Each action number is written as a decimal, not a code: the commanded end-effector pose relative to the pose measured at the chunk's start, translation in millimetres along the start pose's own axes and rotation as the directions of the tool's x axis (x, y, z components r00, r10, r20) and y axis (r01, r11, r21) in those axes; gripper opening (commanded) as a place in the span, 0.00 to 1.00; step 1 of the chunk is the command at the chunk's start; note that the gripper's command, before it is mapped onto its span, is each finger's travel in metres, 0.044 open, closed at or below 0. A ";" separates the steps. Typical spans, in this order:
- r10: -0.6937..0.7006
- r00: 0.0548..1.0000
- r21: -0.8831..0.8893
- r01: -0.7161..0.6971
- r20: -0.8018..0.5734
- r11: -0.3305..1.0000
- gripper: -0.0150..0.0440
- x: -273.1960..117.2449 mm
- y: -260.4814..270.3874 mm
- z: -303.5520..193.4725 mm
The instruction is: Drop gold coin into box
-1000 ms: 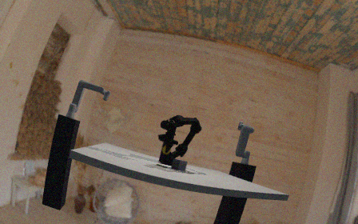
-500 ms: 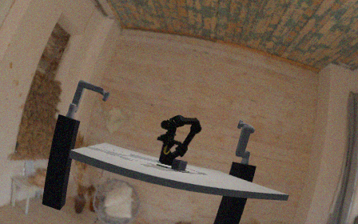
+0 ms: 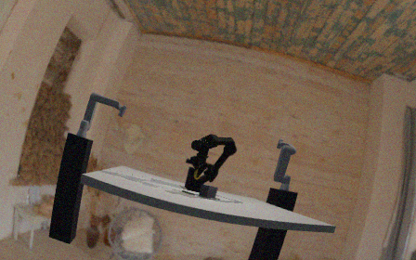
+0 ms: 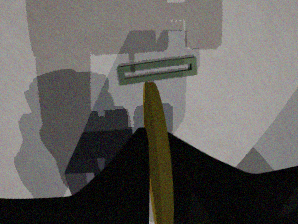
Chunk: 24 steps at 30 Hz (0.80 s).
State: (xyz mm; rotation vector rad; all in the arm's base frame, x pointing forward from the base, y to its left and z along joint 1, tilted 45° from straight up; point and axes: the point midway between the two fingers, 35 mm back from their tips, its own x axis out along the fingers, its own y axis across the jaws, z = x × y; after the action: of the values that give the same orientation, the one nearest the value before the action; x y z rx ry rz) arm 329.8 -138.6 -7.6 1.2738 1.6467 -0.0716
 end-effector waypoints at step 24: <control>0.005 1.000 0.007 -0.005 -0.006 1.000 0.25 -0.1 29.9 -63.3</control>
State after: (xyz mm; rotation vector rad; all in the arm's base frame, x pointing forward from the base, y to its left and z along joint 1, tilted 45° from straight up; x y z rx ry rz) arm 313.9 -95.4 34.0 1.2767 1.6491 -0.0706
